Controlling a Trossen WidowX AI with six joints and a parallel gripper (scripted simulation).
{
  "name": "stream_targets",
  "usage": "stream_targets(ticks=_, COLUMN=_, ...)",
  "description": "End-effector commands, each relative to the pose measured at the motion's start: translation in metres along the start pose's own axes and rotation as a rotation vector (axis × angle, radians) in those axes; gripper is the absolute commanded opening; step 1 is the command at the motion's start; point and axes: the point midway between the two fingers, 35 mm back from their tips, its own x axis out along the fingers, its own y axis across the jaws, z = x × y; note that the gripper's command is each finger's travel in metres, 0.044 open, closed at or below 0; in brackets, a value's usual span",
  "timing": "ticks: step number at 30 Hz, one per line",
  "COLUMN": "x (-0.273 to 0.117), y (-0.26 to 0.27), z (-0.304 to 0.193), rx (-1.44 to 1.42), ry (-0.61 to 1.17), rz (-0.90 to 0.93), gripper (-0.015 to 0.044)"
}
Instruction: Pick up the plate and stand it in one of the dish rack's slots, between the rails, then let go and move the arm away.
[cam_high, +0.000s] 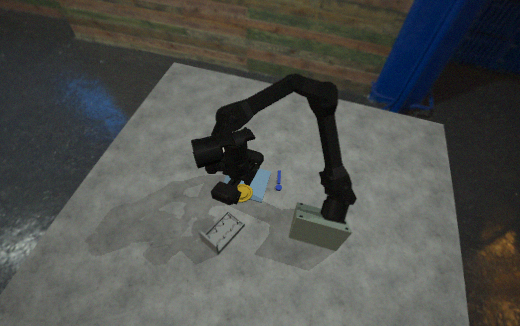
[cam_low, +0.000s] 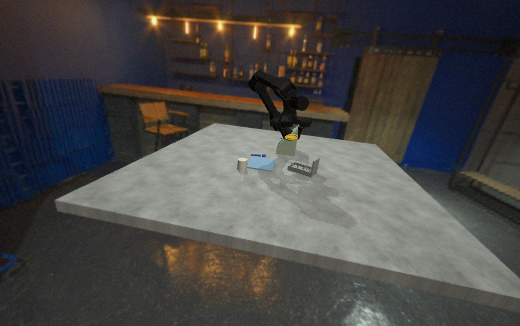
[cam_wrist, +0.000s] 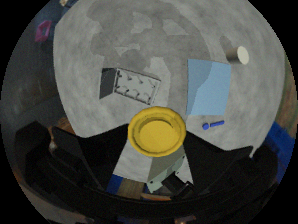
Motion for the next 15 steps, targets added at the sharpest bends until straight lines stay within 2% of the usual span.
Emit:
stream_targets(ticks=1, x=0.011, y=0.0, z=-0.002, rx=-0.067, ry=0.043, rz=0.054, gripper=0.0)
stream_targets(ticks=15, x=0.045, y=0.005, z=-0.004, rx=-0.316, ry=0.124, rz=0.296, gripper=0.0)
